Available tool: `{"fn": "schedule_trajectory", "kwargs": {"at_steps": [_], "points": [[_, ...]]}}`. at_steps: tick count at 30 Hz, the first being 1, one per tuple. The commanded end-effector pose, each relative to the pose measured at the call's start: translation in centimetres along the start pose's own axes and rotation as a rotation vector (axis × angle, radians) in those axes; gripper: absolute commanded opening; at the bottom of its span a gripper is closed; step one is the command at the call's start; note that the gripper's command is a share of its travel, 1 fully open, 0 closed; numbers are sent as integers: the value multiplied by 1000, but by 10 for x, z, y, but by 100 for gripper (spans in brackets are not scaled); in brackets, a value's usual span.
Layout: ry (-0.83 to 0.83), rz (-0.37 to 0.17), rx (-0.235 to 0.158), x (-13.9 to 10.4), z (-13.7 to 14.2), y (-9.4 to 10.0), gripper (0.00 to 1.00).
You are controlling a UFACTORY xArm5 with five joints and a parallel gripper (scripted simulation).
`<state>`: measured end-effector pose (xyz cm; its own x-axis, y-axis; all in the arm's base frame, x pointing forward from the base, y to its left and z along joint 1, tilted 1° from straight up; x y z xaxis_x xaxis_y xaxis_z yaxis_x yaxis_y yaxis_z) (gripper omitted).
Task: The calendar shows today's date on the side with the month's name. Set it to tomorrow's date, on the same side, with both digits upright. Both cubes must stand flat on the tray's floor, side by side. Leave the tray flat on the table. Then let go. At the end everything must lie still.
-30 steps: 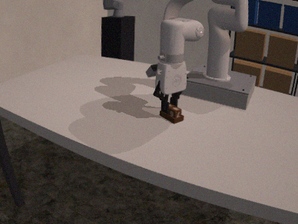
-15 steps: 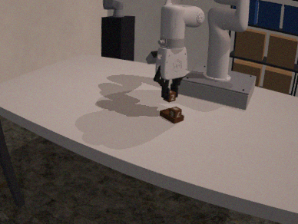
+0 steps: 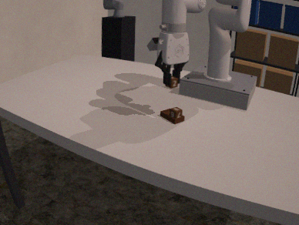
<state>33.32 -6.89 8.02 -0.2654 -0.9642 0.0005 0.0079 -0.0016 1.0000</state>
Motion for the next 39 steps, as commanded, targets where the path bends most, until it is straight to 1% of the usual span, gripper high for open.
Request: {"fn": "schedule_trajectory", "kwargs": {"at_steps": [1,5,8,12,15,17,20,24,25,30,31,32,35,37,39], "points": [[0,0,4,0,-1,2,27],[-9,0,4,-1,-2,2,27],[-61,0,4,-4,-7,2,27],[-225,-1,4,-16,-22,3,27],[-311,-1,4,-23,-30,3,27],[-311,-1,4,-23,-30,3,27],[-450,-1,4,-34,-43,2,27],[-544,-1,3,-42,-51,2,27],[-597,-1,3,-47,-55,1,27],[-750,-1,3,-61,-68,0,27],[-751,-1,3,-61,-68,0,27],[-813,-1,3,-67,-73,-1,27],[-816,-1,3,-67,-73,-1,27],[-933,-1,3,-78,-82,-3,27],[-983,-1,3,-83,-86,-4,27]]}}
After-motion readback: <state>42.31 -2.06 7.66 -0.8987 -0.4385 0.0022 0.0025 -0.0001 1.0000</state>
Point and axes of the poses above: the point where the finger pads meet when closed, its own y axis back along the fingers, its own z axis across the jaws, x = y × z, the point moved 1 cm from there along y, back along the fingers, and after that the axes turned 8 degrees about y, right-handed, at the moved point
